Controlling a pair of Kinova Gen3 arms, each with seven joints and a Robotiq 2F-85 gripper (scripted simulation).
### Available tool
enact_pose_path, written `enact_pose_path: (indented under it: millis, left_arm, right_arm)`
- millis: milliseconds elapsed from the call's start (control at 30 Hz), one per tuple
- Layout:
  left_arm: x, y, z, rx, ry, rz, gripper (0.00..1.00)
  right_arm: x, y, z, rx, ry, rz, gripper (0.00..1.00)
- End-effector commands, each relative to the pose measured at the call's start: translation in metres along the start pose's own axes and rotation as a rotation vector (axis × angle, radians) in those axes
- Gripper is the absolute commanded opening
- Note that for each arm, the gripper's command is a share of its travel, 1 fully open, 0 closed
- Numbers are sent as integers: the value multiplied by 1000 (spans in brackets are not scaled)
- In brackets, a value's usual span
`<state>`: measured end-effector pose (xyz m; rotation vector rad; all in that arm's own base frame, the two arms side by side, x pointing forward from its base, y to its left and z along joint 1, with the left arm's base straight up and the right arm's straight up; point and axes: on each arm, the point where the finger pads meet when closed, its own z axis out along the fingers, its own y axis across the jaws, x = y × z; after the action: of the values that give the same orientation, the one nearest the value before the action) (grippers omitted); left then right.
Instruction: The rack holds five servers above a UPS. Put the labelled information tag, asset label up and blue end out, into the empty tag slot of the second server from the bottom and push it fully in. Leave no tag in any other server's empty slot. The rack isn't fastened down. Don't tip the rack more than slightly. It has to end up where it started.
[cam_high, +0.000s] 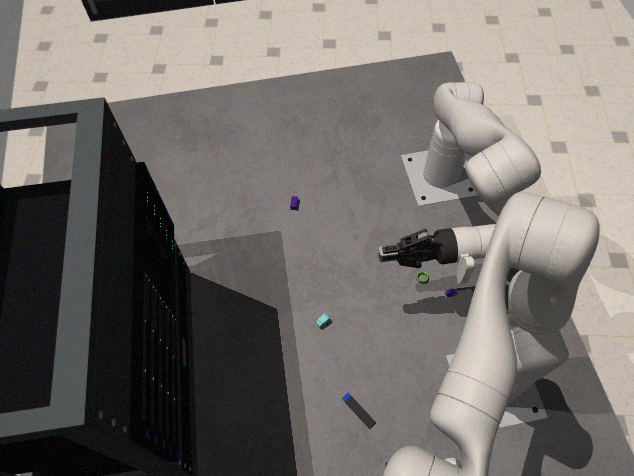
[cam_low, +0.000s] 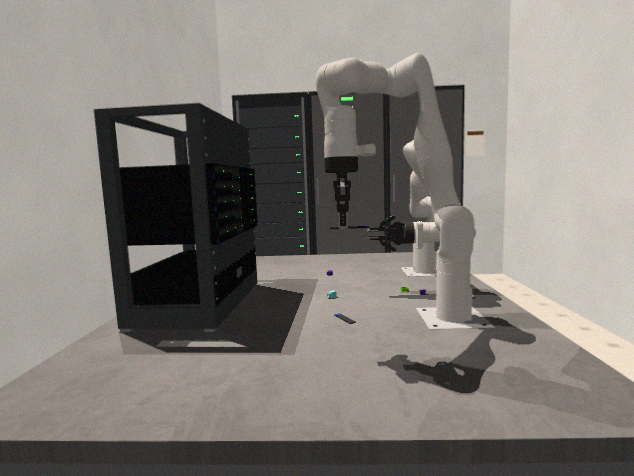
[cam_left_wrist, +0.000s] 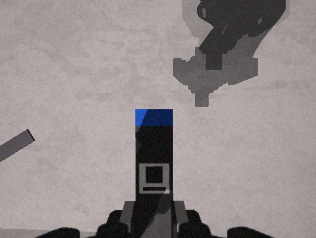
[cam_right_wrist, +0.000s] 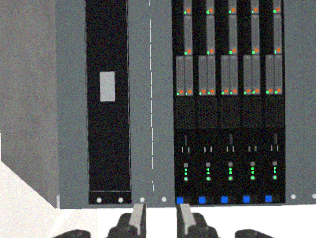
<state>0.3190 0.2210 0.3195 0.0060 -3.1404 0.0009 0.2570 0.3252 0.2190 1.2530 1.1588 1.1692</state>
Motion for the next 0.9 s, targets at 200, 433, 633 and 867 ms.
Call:
enact_pose_path:
  millis: [200,433,633,867]
  left_arm:
    - [0,0,0,-1,-1,0,192]
    - [-9,-7,-1,-2,0,2,192]
    - [-21,-17,-3,-4,1,4,192]
    - [-50,-45,-5,-8,4,10,192]
  right_arm:
    - [4,1,-4,-6,18,-14,263]
    - [4,1,-4,-6,18,-14,263]
    - [4,1,-4,-6,18,-14,263]
    - [4,1,-4,-6,18,-14,263]
